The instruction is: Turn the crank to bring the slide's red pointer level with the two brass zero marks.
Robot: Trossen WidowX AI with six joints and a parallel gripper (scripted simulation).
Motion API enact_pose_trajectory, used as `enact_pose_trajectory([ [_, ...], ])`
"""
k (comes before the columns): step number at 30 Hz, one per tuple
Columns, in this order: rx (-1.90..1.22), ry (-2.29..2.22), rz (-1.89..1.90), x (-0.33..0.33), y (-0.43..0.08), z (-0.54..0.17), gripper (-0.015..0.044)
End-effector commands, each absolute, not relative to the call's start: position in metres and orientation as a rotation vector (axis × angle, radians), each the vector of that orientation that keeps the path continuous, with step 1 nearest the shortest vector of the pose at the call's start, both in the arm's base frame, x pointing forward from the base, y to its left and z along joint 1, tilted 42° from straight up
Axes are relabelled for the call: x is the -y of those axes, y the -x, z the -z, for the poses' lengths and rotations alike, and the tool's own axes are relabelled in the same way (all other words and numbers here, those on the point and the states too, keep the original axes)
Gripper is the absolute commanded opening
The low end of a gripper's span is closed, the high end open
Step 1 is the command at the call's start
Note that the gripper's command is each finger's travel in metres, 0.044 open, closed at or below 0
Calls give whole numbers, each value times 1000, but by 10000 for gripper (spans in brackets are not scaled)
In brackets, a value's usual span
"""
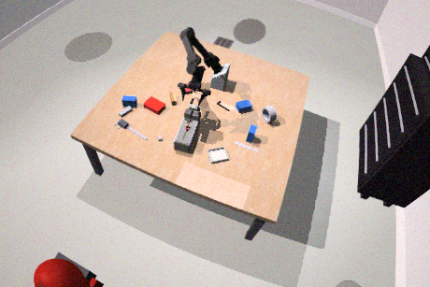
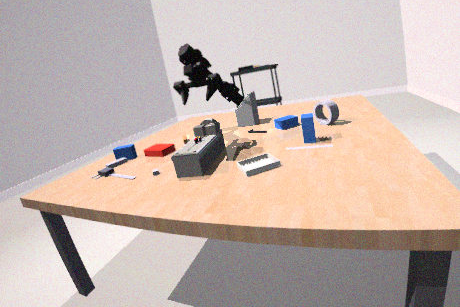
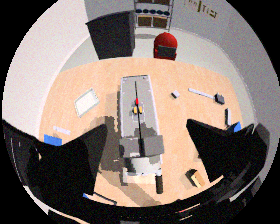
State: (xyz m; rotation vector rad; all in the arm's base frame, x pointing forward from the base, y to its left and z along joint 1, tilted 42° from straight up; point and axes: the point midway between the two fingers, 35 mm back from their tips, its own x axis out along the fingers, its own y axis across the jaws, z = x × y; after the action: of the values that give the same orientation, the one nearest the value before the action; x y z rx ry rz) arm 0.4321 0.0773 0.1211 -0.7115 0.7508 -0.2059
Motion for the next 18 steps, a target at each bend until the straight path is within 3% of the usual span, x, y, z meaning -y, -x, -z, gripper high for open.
enact_pose_trajectory([
  [1,-747,700,224,-82,-450,-116,440],
  [18,-747,700,230,-46,-461,-70,440],
])
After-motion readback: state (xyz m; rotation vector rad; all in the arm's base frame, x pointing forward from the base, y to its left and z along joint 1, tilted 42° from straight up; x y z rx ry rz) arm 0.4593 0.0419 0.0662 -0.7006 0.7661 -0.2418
